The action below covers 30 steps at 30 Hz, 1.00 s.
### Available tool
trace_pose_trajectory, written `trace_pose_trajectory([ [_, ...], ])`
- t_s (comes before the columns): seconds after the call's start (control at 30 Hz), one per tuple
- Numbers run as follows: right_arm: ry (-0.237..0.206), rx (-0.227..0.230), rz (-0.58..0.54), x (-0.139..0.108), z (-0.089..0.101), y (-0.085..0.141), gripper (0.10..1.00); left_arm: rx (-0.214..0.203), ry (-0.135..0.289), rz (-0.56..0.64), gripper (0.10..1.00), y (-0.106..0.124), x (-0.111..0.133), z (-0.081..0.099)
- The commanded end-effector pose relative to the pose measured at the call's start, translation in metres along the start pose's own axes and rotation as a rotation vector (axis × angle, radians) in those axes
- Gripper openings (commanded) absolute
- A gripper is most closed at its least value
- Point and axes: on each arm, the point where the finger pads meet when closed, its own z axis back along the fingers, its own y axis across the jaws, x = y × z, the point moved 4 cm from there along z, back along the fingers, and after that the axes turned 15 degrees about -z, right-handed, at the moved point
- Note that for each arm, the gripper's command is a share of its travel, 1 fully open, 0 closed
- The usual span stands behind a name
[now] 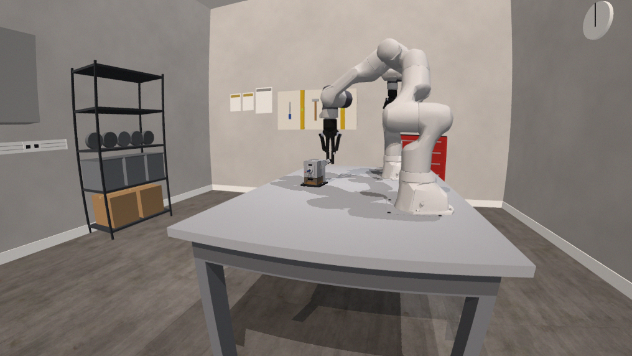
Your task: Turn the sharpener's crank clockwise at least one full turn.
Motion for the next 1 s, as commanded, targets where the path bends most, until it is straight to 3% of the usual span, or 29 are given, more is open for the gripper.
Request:
trace_pose_trajectory([
  [0.0, 0.001, 0.001, 0.005, -0.001, 0.0, 0.0, 1.0, -0.009, 0.0, -0.001, 0.099, -0.007, 0.002, 0.006],
  [0.97, 0.001, 0.001, 0.005, -0.001, 0.0, 0.0, 1.0, -0.009, 0.0, -0.001, 0.099, -0.038, 0.01, 0.02],
])
